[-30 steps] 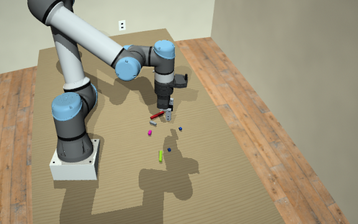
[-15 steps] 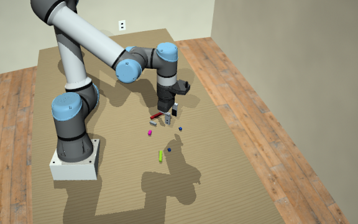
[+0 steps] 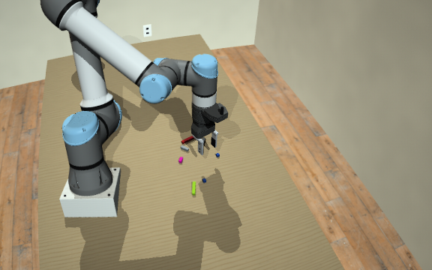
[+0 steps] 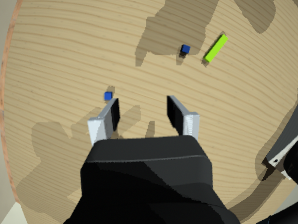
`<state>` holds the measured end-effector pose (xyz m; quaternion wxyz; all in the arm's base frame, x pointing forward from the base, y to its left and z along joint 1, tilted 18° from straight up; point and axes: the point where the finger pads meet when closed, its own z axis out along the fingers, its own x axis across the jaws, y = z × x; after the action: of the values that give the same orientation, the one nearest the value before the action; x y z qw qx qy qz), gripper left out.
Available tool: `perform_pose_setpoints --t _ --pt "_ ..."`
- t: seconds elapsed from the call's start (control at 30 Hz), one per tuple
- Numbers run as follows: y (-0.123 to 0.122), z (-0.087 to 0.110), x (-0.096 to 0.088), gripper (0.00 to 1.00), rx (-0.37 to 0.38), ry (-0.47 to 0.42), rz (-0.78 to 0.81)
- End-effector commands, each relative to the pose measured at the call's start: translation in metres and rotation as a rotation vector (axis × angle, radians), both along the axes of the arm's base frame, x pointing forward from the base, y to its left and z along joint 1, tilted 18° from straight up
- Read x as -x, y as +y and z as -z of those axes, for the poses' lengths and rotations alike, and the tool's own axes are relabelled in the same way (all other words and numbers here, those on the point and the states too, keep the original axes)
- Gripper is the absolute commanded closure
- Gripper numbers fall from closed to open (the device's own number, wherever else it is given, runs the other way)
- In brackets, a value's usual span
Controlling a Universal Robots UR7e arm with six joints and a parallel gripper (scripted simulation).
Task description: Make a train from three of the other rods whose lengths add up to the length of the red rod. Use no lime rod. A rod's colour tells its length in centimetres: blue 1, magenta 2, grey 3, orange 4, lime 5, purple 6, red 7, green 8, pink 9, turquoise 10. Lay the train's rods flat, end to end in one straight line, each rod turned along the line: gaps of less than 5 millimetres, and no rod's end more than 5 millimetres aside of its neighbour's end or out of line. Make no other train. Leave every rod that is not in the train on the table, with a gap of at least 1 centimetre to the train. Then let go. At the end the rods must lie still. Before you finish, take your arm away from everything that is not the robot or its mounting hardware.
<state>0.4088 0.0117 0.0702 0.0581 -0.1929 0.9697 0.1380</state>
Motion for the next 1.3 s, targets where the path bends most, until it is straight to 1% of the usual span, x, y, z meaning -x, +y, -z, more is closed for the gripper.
perform_pose_setpoints --t 0.0,0.43,0.5,0.57,1.0,1.07,1.13,1.27 --pt "-0.011 0.002 0.001 0.0 -0.008 0.046 0.161" --pt "-0.029 0.007 0.008 0.0 -0.028 0.14 0.47" --pt "-0.029 0.007 0.008 0.0 -0.028 0.14 0.47" --pt "-0.034 0.008 0.01 0.0 -0.033 0.167 0.561" --pt "-0.049 0.013 0.016 0.0 -0.054 0.261 0.871" --pt "-0.049 0.013 0.016 0.0 -0.054 0.261 0.871" --pt "-0.053 0.014 0.018 0.0 -0.059 0.289 0.959" --pt "-0.057 0.015 0.02 0.0 -0.065 0.316 1.05"
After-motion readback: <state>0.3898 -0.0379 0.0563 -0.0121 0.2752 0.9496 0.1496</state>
